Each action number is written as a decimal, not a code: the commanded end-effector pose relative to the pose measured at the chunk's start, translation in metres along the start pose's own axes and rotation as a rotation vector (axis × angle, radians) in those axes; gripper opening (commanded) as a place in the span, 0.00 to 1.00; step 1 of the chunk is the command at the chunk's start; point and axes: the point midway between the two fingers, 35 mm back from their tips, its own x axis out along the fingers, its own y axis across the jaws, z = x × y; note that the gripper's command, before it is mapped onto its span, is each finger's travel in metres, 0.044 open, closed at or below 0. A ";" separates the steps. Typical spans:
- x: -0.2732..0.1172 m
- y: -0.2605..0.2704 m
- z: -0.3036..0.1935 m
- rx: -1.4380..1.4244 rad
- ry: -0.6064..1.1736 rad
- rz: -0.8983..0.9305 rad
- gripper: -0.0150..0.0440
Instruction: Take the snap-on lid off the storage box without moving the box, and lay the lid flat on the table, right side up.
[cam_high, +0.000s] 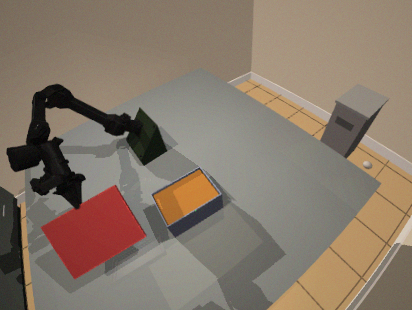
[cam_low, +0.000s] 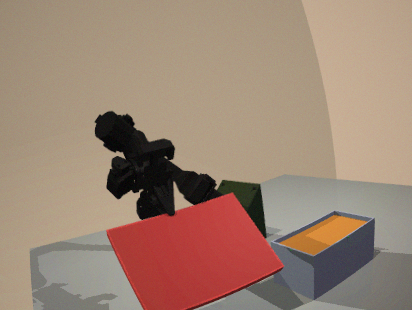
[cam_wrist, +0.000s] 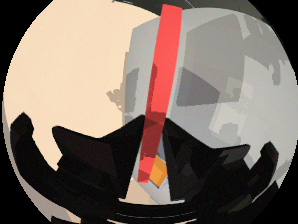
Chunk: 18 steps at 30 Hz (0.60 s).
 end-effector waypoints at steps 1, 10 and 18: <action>0.002 -0.002 -0.001 -0.002 0.002 0.014 0.25; 0.006 -0.007 -0.001 -0.003 0.001 0.014 0.25; 0.010 -0.012 -0.001 -0.003 0.001 0.014 0.25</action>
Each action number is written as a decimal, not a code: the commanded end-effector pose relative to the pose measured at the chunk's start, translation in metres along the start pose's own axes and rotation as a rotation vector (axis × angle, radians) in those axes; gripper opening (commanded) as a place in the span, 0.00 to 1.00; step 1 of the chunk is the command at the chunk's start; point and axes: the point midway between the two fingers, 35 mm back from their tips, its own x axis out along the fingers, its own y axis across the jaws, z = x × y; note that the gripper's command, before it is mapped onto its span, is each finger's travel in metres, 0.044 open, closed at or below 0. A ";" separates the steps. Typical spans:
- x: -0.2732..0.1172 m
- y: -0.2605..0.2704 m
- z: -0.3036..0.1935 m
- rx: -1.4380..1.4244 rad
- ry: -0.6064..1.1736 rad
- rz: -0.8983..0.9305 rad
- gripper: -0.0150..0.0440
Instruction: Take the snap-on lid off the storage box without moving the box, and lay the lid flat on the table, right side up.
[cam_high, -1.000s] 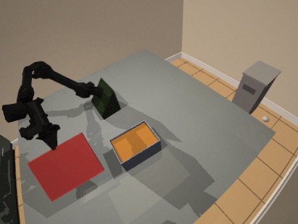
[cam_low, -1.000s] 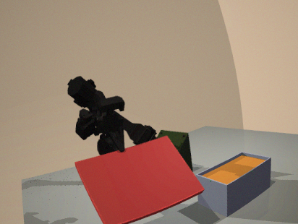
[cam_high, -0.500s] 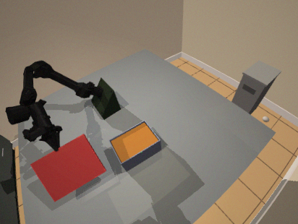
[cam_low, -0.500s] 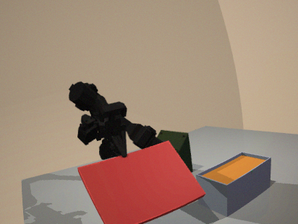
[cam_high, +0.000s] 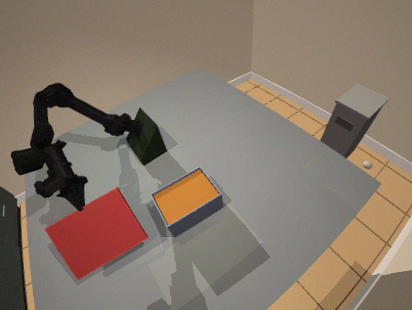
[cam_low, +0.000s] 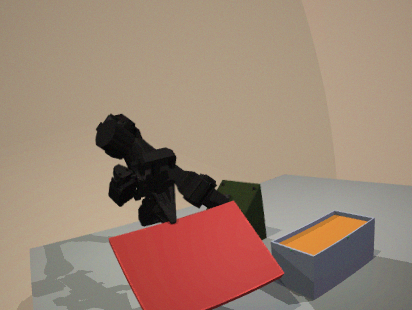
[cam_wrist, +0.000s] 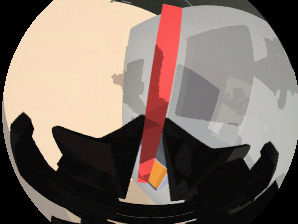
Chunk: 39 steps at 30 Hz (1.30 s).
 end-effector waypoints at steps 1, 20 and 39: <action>0.001 -0.001 -0.001 -0.004 0.004 0.012 0.25; 0.011 -0.012 -0.001 -0.004 0.002 0.013 0.25; 0.021 -0.023 0.000 -0.005 0.001 0.013 0.25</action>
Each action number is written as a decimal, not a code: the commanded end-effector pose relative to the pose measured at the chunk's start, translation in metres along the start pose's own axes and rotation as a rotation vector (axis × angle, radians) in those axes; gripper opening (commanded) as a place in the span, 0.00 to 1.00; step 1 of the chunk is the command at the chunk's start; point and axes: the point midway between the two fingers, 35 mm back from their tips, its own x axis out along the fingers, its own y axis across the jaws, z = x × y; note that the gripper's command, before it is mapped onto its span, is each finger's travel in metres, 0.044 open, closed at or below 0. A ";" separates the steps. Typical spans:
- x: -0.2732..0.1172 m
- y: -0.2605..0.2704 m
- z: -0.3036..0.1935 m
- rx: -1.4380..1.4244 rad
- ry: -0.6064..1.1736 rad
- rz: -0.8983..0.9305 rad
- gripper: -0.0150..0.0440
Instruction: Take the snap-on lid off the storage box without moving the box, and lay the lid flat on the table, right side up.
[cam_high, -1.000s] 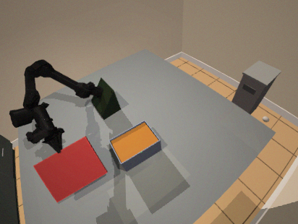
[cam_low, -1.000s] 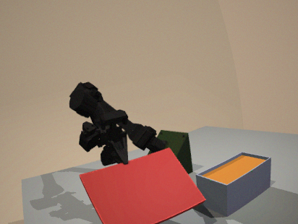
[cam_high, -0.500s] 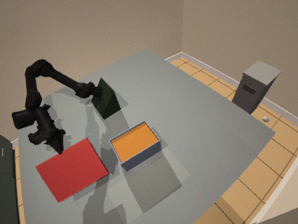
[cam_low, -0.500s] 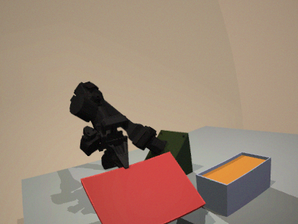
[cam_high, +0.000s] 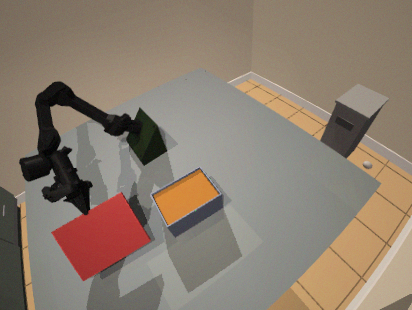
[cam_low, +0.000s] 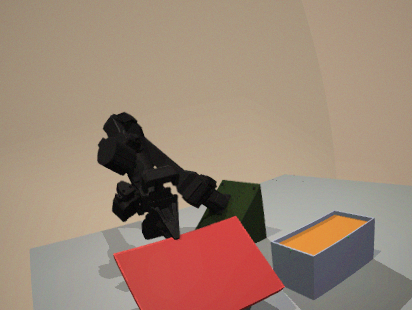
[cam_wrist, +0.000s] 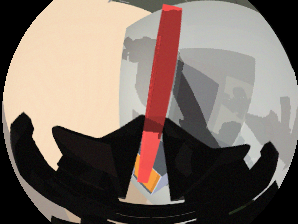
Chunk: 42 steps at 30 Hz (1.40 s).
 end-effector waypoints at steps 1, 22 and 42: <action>0.002 -0.001 -0.001 -0.005 0.005 0.010 0.25; 0.013 -0.013 -0.001 -0.006 0.004 0.011 0.25; 0.023 -0.025 -0.001 -0.007 0.004 0.011 0.25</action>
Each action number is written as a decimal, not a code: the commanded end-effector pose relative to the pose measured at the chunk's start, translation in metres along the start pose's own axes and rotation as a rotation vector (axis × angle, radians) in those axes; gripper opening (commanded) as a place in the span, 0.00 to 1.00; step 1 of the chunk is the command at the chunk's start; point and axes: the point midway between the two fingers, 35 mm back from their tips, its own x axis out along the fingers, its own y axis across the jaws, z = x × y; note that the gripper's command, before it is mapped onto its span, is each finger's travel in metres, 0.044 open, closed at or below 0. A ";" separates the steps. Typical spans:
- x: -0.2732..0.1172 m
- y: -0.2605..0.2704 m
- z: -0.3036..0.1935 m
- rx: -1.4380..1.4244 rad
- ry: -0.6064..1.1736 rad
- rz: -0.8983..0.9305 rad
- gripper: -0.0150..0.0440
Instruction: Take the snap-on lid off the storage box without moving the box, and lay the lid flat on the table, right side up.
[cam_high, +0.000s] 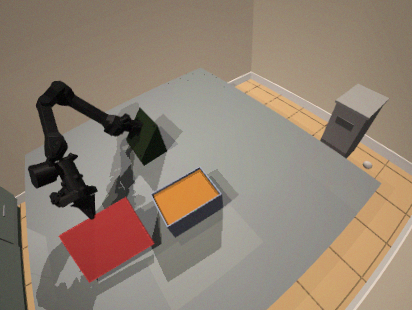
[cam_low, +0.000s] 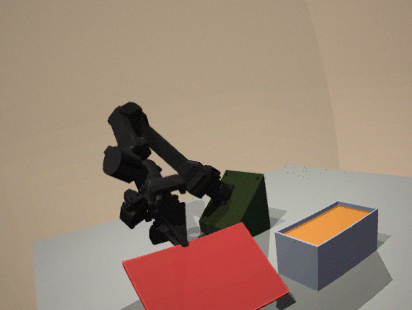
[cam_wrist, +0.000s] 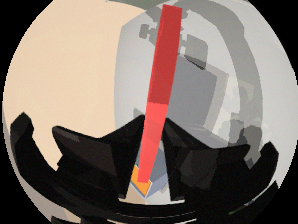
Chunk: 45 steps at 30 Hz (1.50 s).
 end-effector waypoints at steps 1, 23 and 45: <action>0.003 -0.001 -0.001 -0.005 0.006 0.010 0.25; 0.014 -0.014 -0.001 -0.006 0.005 0.010 0.25; 0.025 -0.027 -0.001 -0.007 0.004 0.010 0.25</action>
